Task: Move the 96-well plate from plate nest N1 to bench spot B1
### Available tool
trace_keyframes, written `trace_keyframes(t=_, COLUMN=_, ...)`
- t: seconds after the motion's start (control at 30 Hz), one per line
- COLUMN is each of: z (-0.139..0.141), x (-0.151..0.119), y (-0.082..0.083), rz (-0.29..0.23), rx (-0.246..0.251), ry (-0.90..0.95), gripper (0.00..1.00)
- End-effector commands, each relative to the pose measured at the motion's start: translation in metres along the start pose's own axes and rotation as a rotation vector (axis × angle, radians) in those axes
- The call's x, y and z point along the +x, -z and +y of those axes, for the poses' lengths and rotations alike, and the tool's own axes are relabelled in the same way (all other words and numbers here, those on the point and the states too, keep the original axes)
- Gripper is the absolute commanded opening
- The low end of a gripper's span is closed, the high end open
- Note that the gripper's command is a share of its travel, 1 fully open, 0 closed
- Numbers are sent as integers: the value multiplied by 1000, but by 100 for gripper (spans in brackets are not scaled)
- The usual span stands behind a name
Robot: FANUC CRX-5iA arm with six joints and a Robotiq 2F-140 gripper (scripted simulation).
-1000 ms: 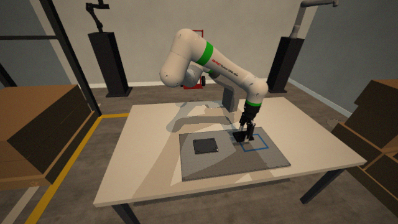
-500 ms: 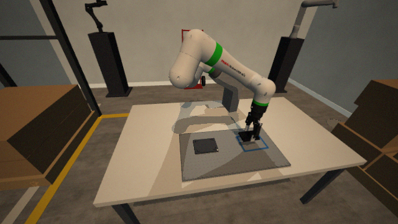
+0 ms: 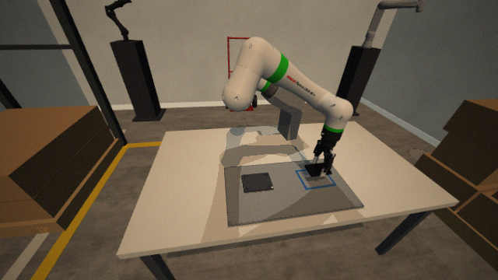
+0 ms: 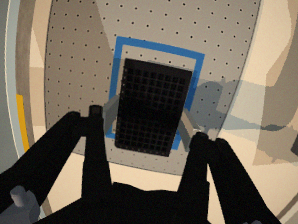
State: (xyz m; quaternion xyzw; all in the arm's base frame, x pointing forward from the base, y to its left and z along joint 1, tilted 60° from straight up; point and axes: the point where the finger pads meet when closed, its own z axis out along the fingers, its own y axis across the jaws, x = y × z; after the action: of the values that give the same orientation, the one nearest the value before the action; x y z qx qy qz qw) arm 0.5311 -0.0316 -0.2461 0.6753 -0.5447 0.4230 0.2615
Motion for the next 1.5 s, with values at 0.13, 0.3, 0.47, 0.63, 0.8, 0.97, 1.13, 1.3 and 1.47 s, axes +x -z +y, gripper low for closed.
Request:
trace_keyframes(t=0.13, z=0, x=-2, y=0, rz=0, rx=0, ry=0, gripper=0)
trace_keyframes(t=0.3, z=0, x=-1, y=0, rz=0, rx=0, ry=0, gripper=0)
trace_keyframes(t=0.47, z=0, x=-1, y=0, rz=0, rx=0, ry=0, gripper=0)
trace_keyframes(t=0.63, z=0, x=-1, y=0, rz=0, rx=0, ry=0, gripper=0)
trace_keyframes(t=0.8, z=0, x=-1, y=0, rz=0, rx=0, ry=0, gripper=0)
trace_keyframes(t=0.97, z=0, x=-1, y=0, rz=0, rx=0, ry=0, gripper=0)
trace_keyframes(t=1.13, z=0, x=0, y=-3, rz=0, rx=0, ry=0, gripper=0)
trace_keyframes(t=1.3, z=0, x=0, y=-8, rz=0, rx=0, ry=0, gripper=0)
trace_keyframes(t=1.47, z=0, x=0, y=-17, rz=0, rx=0, ry=0, gripper=0)
